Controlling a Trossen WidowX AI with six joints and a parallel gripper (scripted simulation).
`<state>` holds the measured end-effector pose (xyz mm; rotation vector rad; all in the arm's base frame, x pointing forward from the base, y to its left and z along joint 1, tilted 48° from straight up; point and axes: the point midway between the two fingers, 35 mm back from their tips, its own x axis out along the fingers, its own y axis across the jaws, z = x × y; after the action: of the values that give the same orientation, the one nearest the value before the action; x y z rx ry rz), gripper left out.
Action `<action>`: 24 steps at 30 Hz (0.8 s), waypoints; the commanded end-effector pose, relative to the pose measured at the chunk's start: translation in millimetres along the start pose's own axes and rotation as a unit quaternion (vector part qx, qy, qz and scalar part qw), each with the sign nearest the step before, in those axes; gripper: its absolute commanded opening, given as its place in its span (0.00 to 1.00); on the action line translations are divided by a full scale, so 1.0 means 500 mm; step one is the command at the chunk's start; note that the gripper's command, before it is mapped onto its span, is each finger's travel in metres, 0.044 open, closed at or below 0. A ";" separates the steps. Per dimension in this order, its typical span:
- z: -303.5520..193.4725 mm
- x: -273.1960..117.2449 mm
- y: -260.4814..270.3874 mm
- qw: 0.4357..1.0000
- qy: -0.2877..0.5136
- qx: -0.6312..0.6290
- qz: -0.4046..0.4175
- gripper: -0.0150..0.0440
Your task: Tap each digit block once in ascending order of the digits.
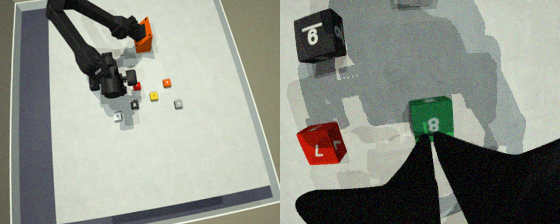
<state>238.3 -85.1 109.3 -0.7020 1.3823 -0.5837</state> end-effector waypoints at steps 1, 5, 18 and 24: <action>-0.004 0.014 -0.001 1.000 0.001 -0.002 -0.003 0.29; -0.004 0.024 -0.002 1.000 0.001 -0.002 -0.004 0.29; -0.003 -0.039 0.000 1.000 0.001 -0.002 -0.002 0.29; -0.001 -0.179 0.004 1.000 0.002 -0.004 0.001 0.29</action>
<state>231.9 -46.7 142.8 -0.7058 1.3897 -0.5818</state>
